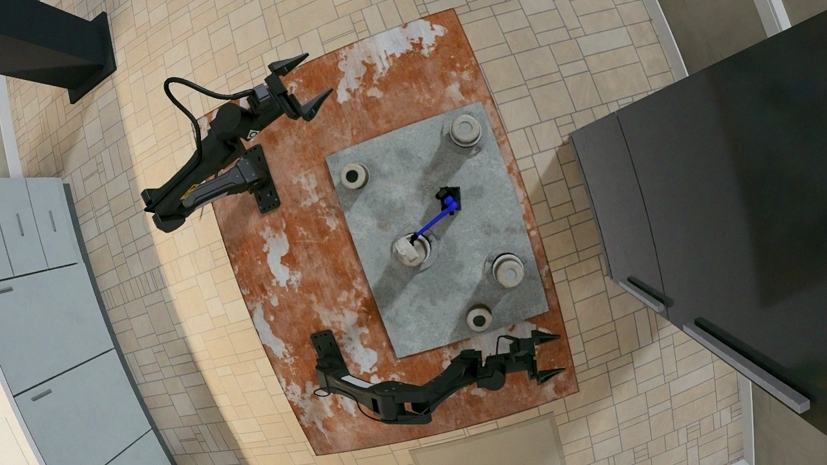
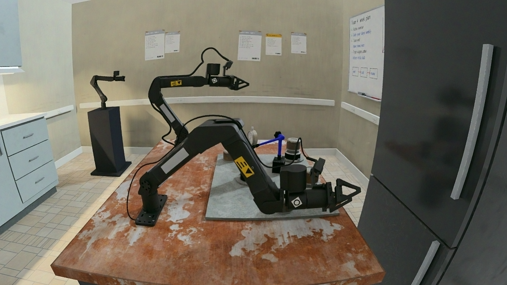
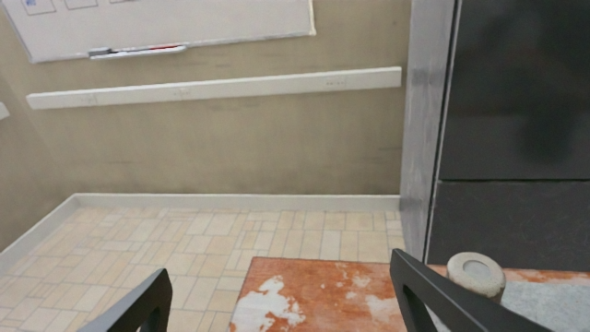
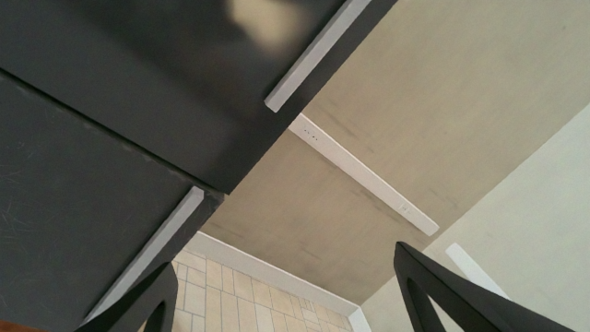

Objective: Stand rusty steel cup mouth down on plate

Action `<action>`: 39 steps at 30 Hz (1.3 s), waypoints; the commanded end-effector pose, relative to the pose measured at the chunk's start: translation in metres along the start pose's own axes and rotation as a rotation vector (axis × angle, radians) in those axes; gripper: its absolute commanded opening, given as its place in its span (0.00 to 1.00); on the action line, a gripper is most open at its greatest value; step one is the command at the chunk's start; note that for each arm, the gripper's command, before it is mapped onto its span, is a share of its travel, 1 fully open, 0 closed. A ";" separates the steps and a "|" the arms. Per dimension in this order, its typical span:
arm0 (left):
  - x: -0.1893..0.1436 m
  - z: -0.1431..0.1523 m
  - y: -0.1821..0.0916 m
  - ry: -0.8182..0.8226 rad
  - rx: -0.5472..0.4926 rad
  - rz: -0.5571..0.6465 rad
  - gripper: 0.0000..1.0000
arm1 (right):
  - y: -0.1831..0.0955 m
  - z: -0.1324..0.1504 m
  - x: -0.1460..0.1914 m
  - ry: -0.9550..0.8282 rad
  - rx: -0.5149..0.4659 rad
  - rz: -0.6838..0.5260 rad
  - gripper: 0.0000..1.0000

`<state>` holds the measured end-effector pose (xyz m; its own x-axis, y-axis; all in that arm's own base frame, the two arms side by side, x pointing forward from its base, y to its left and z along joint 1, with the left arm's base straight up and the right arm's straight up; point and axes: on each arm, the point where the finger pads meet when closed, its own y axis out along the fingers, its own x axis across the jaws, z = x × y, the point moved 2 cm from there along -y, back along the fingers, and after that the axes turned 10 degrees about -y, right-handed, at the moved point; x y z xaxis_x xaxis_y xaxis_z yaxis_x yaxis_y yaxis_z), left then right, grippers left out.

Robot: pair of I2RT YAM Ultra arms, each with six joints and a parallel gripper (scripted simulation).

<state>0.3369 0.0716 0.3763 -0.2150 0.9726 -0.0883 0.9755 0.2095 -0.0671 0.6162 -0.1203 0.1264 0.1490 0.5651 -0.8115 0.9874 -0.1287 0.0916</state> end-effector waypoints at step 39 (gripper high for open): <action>-0.026 -0.023 0.005 -0.033 -0.051 0.078 1.00 | -0.025 -0.090 -0.068 0.254 0.038 -0.077 1.00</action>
<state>0.3438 0.0544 0.3834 -0.1619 0.9807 -0.1096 0.9862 0.1570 -0.0521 0.5948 -0.0817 0.2179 0.1028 0.7180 -0.6884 0.9945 -0.0892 0.0554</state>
